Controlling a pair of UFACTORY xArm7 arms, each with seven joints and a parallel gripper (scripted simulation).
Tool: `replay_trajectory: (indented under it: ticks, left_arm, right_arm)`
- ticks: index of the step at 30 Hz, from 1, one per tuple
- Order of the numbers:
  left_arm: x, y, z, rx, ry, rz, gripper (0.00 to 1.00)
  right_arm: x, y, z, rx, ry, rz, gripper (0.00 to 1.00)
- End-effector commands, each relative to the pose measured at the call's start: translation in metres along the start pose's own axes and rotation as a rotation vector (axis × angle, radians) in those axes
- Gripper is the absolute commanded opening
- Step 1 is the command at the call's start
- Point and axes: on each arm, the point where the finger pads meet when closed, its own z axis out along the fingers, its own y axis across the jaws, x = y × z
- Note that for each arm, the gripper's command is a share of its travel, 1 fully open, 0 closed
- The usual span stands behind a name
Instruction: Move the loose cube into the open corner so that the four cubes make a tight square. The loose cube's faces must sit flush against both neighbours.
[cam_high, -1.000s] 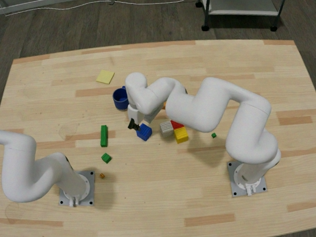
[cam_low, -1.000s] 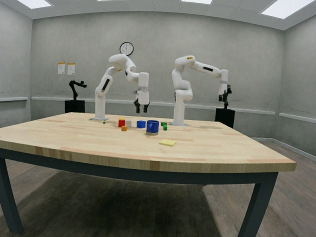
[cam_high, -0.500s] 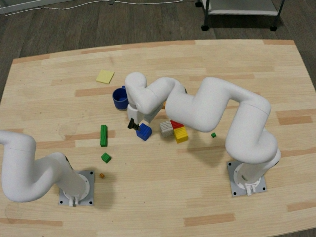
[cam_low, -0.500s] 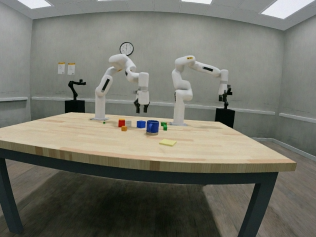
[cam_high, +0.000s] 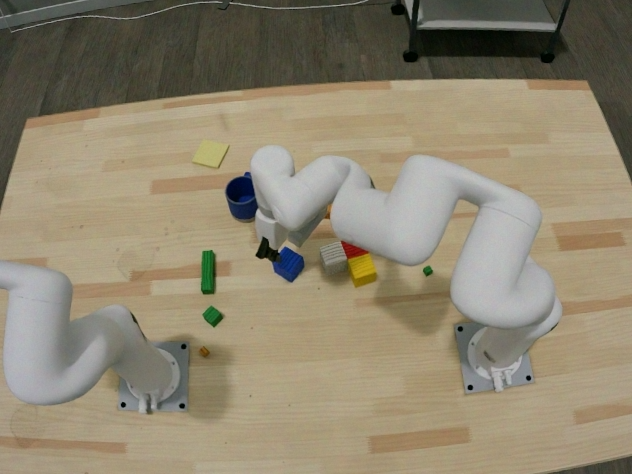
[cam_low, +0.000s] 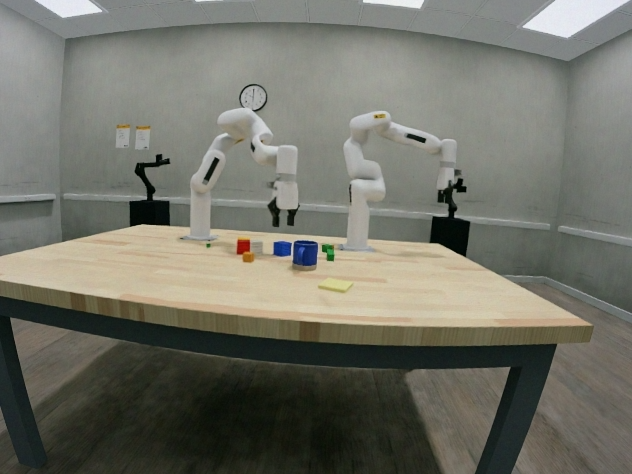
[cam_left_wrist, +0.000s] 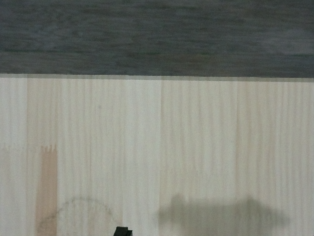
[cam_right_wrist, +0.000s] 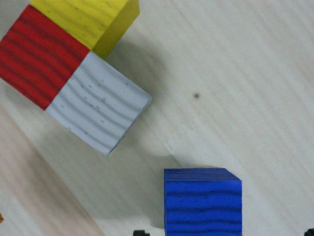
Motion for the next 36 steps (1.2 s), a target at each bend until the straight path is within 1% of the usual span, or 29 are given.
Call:
replay_trajectory:
  ticks: [1, 19, 31, 36]
  left_arm:
    - [0.001, 0.0, -0.001, 0.0, 0.002, 0.0, 1.0]
    - [0.001, 0.0, -0.001, 0.0, 0.002, 0.0, 1.0]
    - [0.001, 0.0, -0.001, 0.0, 0.002, 0.0, 1.0]
    - [0.001, 0.0, -0.001, 0.0, 0.002, 0.0, 1.0]
  right_arm:
    - [-0.001, 0.0, 0.001, -0.001, -0.003, 0.0, 0.8]
    - [-0.001, 0.0, 0.02, -0.001, -0.003, 0.0, 0.8]
    - [-0.001, 0.0, 0.036, -0.001, -0.003, 0.0, 0.8]
    - [-0.001, 0.0, 0.039, -0.001, -0.003, 0.0, 0.8]
